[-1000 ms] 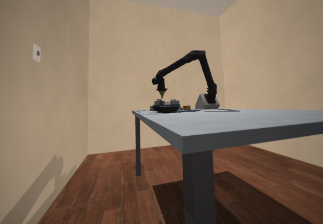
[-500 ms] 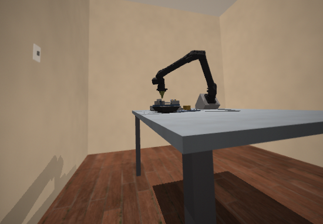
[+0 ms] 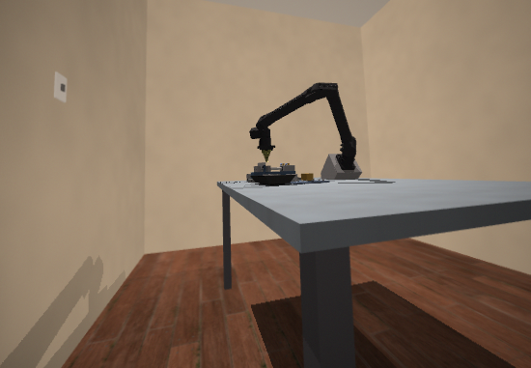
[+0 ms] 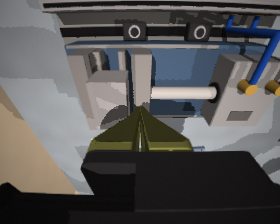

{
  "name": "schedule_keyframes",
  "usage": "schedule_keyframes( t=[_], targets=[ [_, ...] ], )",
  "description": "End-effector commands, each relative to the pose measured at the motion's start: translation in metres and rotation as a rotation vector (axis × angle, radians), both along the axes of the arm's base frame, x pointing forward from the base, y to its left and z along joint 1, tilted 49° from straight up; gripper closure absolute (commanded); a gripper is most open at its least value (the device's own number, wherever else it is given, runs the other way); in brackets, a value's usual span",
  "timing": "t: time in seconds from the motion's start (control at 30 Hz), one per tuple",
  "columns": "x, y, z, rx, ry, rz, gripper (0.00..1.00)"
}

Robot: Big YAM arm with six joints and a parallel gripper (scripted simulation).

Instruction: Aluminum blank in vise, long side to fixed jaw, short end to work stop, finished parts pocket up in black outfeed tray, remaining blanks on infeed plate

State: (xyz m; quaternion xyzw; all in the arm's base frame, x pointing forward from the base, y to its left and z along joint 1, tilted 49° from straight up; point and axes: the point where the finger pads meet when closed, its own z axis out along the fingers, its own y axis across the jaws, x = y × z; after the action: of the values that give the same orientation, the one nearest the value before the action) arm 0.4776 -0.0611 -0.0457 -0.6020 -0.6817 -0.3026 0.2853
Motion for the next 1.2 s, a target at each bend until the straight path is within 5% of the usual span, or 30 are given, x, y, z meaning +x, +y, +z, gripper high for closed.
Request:
schedule_keyframes(
  t=[0.0,1.17],
  targets=[
    [0.0077,0.0103,-0.0038,0.002,0.000,0.019,1.00],
    [0.0124,0.0092,-0.0016,-0.001,-0.006,0.018,1.00]
  ],
)
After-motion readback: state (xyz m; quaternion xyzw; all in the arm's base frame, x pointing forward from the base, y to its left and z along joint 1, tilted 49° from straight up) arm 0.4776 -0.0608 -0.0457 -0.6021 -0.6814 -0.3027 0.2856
